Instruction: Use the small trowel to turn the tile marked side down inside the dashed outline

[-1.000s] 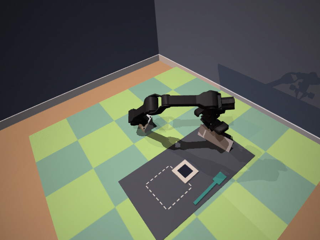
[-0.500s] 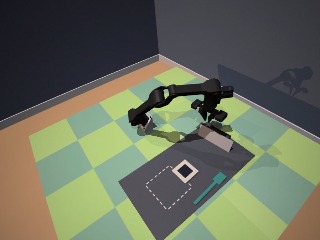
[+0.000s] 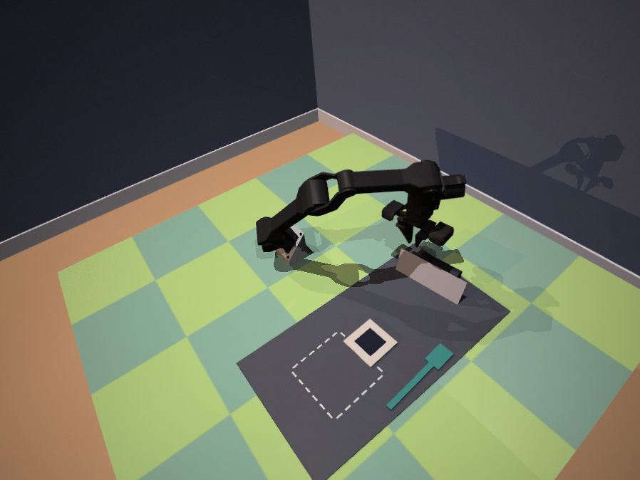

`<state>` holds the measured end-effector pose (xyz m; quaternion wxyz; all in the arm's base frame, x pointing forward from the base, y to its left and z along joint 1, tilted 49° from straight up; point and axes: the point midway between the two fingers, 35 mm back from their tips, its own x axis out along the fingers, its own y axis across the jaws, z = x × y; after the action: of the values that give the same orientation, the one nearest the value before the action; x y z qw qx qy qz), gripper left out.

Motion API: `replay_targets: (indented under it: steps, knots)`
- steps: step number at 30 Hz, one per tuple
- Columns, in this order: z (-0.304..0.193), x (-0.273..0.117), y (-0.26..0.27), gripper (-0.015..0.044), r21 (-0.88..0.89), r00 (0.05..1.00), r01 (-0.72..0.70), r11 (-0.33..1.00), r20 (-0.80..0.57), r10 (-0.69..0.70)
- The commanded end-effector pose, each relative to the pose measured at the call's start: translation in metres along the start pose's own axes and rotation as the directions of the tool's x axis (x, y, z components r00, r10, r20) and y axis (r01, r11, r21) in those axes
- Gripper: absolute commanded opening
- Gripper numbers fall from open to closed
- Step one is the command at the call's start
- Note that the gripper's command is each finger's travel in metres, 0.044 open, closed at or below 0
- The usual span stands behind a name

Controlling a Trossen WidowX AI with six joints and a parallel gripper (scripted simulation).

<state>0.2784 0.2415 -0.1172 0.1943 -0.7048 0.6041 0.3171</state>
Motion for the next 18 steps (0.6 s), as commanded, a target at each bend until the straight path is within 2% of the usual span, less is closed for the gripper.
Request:
replay_targets:
  steps: [1, 18]
  knots:
    - [0.000, 0.008, 0.002, 0.0100, -0.006, 1.000, -0.004, 1.000, -0.005, 0.004]
    - [-0.004, 0.026, 0.005, 0.0100, -0.012, 1.000, -0.007, 1.000, -0.009, 0.007]
